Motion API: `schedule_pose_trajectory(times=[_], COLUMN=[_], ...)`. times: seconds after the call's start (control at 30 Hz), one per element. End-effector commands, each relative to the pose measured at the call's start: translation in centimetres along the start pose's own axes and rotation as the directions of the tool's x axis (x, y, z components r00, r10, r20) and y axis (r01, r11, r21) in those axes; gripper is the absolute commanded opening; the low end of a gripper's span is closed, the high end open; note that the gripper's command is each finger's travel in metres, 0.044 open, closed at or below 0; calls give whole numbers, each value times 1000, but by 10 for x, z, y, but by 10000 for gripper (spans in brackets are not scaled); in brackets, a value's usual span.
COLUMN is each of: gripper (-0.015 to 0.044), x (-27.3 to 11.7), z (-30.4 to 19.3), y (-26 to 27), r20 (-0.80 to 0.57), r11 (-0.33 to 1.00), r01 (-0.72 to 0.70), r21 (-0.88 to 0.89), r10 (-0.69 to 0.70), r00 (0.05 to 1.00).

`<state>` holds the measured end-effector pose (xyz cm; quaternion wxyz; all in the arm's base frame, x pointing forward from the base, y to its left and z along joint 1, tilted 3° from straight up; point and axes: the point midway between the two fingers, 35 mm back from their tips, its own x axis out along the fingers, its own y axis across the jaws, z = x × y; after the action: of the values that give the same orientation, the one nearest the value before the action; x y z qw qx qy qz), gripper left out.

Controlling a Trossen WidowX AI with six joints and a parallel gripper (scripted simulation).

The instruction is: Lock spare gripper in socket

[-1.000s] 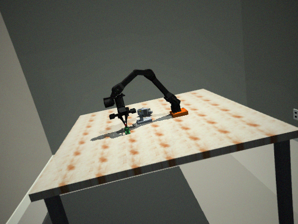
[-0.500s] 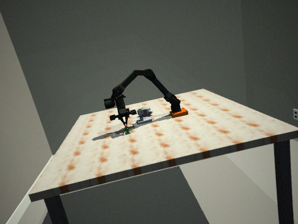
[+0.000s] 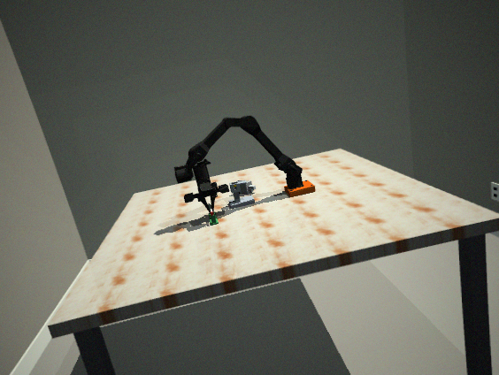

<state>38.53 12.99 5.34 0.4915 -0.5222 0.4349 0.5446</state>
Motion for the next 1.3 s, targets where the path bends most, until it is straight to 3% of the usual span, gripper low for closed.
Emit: schedule_pose_trajectory(times=[0.0, 0.4, 1.27], gripper=[131, 440, 440], x=[0, -14, -62], z=[0, 1, 4], y=[0, 2, 11], r20=[0, -1, -8], r11=[1000, 1000, 999], r01=[1, -6, -50], r21=[0, 0, 0], r10=[-1, 6, 50], r00=[1000, 1000, 999])
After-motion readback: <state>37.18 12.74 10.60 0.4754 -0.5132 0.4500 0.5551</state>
